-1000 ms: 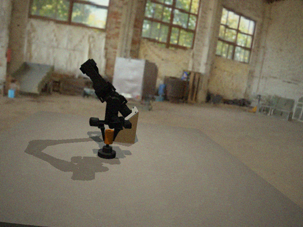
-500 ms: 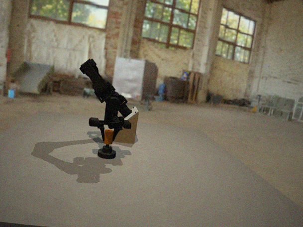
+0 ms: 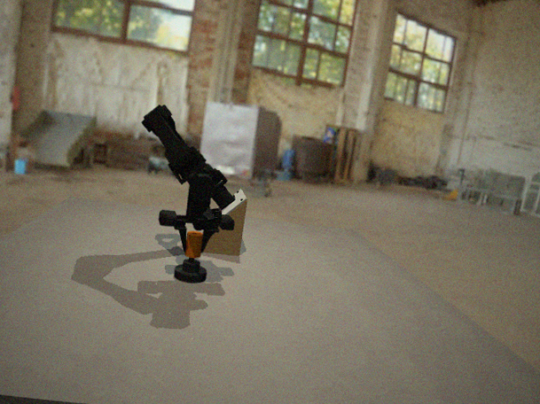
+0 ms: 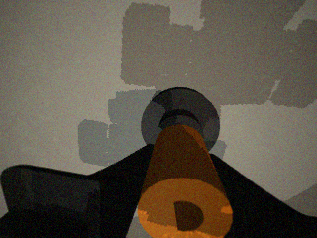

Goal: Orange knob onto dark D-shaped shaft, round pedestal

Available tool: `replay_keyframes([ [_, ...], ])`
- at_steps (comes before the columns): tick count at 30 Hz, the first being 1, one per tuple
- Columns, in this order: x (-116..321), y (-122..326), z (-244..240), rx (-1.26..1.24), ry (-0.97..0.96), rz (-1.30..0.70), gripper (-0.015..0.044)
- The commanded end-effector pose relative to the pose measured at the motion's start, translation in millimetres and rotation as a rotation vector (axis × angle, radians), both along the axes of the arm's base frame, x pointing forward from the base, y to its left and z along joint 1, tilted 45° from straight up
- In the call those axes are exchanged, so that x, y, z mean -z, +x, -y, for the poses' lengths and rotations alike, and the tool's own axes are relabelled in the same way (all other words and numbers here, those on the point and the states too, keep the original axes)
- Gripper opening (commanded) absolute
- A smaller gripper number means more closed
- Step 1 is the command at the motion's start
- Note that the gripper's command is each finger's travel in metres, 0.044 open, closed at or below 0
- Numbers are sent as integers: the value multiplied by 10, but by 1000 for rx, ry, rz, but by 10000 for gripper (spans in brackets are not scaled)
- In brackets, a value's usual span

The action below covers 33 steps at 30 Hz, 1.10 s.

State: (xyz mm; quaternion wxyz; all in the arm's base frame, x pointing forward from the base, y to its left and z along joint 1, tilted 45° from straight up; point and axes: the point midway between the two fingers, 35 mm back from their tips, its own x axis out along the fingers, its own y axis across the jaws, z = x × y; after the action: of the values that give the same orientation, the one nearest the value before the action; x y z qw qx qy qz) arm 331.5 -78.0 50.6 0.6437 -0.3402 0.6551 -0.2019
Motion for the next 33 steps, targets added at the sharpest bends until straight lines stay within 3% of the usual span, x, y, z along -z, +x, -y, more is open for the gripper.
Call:
replay_keyframes([
  [1, 3, 3, 14, -3, -4, -2, 0],
  [33, 106, 11, 116, 3, 0, 7, 0],
])
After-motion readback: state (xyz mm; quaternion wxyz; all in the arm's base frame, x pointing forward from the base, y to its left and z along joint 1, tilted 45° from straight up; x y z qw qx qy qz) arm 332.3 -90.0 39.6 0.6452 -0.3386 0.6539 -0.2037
